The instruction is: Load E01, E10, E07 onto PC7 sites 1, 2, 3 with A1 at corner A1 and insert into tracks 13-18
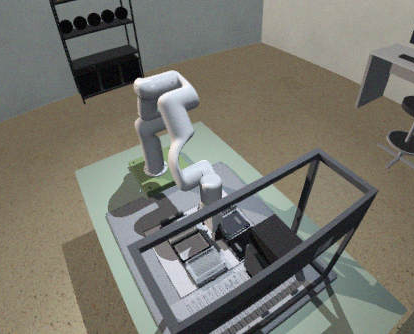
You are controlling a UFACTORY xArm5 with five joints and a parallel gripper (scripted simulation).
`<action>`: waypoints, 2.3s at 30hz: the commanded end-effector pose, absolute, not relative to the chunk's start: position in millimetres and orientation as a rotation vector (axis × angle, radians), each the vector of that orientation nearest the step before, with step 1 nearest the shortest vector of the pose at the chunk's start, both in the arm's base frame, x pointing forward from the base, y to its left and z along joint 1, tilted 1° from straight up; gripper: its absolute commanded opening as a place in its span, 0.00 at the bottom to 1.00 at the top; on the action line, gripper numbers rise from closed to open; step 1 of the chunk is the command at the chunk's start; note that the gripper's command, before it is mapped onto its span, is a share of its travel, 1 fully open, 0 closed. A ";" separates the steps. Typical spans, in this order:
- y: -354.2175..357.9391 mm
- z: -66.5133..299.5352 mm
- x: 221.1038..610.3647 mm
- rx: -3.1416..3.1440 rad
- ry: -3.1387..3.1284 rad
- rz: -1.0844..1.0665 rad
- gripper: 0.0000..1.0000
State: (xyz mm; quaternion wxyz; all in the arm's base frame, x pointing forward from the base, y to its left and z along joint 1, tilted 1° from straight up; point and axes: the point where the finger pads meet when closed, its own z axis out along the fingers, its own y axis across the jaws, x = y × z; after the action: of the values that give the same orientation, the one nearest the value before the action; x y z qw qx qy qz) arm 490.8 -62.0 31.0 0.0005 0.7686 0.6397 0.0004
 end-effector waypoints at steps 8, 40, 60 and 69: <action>-61.9 15.9 492.8 2.421 2.015 0.030 1.00; -61.6 2.3 492.9 2.421 2.015 0.030 1.00; -61.5 -5.7 493.0 2.421 2.015 0.030 1.00; -62.9 -5.7 492.7 2.421 2.015 0.030 1.00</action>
State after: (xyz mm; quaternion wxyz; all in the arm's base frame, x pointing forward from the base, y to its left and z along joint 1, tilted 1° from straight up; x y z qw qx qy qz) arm 491.4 -61.8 -7.1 0.0010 0.7686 0.6398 0.0009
